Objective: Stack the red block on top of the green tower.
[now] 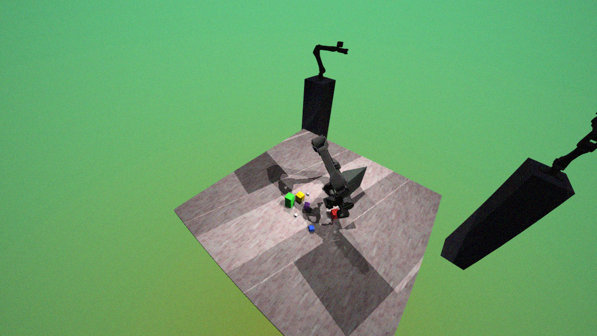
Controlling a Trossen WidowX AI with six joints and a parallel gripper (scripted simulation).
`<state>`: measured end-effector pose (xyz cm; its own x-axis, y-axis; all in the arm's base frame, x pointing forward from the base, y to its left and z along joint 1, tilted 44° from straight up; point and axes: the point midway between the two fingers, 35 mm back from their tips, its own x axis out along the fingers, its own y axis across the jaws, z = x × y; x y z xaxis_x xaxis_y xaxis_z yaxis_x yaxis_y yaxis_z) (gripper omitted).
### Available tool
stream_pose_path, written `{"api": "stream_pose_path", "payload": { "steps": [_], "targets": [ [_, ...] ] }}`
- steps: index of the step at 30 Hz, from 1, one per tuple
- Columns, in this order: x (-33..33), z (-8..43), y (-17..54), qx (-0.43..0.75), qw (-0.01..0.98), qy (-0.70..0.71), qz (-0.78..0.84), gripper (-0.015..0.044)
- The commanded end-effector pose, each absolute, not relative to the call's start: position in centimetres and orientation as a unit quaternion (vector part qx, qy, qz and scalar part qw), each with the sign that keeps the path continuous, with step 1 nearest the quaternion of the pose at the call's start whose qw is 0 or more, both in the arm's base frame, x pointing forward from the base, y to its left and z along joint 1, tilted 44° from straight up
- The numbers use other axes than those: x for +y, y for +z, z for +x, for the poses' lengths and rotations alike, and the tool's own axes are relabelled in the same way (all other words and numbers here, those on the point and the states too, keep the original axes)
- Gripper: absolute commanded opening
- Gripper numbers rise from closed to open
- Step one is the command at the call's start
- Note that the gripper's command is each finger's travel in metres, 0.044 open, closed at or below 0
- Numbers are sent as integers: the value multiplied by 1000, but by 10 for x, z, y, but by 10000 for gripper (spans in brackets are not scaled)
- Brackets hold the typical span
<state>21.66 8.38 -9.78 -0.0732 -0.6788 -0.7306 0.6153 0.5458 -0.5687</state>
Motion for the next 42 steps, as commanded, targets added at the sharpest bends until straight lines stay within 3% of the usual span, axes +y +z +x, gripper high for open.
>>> {"api": "stream_pose_path", "payload": {
  "steps": [1,36,42],
  "targets": [
    [79,216,-103,557,681,-475,-31,440],
    [56,213,-125,556,680,-477,-30,440],
    [56,213,-125,556,680,-477,-30,282]
  ]
}}
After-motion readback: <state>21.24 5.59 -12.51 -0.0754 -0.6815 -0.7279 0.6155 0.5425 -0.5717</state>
